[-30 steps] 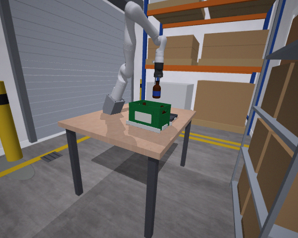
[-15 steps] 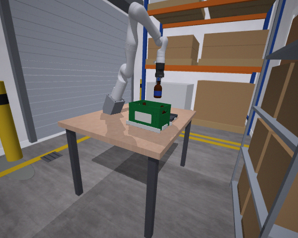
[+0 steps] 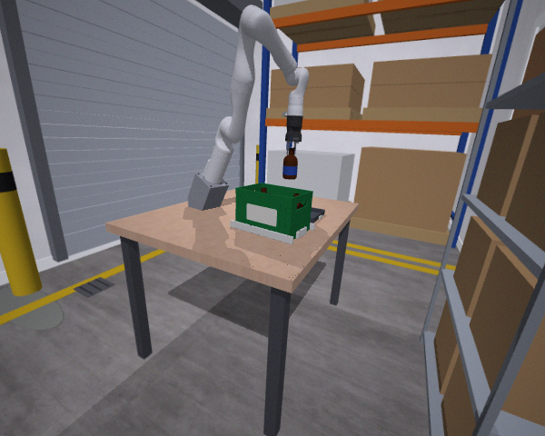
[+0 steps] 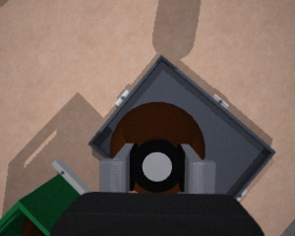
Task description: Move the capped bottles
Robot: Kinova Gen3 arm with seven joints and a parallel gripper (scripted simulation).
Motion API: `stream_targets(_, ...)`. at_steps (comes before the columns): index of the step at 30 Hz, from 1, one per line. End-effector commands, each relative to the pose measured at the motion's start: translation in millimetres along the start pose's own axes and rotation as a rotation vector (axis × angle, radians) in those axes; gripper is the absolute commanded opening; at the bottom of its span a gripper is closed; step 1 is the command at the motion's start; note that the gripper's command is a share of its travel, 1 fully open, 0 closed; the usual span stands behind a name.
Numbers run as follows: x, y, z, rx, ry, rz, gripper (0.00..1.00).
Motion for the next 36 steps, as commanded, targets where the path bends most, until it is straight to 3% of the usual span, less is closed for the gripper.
stream_targets(1, -1.0, -2, 1, 0.005, -0.004, -0.003, 0.0)
stream_targets(36, -56.8, -2, 2, 0.003, 0.003, 0.001, 0.0)
Point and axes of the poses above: the point where the finger pads meet when closed, its own x axis back along the fingers, its own z axis across the jaws, y = z × x, the point moved 1 cm from there along x, back along the fingers, and after that the axes turned 1 degree about -x, right-handed, at the moved point
